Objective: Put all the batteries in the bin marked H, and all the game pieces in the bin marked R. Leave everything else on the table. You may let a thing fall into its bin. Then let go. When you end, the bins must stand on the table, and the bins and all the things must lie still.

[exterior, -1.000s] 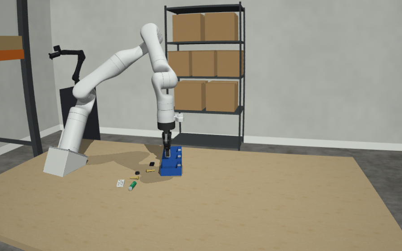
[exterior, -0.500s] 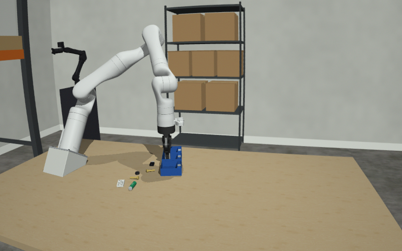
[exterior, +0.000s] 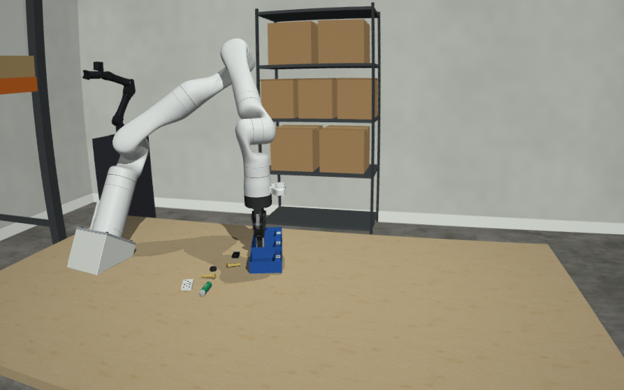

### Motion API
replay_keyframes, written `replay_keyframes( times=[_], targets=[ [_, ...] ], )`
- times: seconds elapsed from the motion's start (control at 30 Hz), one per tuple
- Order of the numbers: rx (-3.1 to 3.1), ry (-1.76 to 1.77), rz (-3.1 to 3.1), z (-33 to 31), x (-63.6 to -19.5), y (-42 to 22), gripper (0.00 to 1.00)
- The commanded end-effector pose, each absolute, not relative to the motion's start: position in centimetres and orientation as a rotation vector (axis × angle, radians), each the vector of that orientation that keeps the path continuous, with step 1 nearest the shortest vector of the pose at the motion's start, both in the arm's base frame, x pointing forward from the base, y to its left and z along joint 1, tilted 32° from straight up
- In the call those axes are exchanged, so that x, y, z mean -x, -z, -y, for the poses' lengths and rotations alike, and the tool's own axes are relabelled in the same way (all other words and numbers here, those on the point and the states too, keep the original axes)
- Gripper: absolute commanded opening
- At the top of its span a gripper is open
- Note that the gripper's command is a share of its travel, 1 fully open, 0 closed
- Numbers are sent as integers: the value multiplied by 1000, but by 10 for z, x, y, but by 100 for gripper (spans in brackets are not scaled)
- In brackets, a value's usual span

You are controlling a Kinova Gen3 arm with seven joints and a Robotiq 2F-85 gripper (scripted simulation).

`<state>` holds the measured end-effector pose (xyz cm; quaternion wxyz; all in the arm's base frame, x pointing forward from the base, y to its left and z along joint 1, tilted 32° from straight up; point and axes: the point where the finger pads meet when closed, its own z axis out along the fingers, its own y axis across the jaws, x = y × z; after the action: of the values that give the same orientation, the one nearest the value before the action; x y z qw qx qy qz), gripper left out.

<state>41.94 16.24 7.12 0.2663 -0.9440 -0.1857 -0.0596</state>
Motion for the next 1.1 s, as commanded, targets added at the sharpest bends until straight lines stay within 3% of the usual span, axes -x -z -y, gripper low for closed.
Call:
replay_keyframes(
  times=[0.0, 1.07],
  targets=[
    [2549, 162, 500, -162, -420, -70, 9],
    [2550, 159, 494, -155, -419, -81, 9]
  ],
)
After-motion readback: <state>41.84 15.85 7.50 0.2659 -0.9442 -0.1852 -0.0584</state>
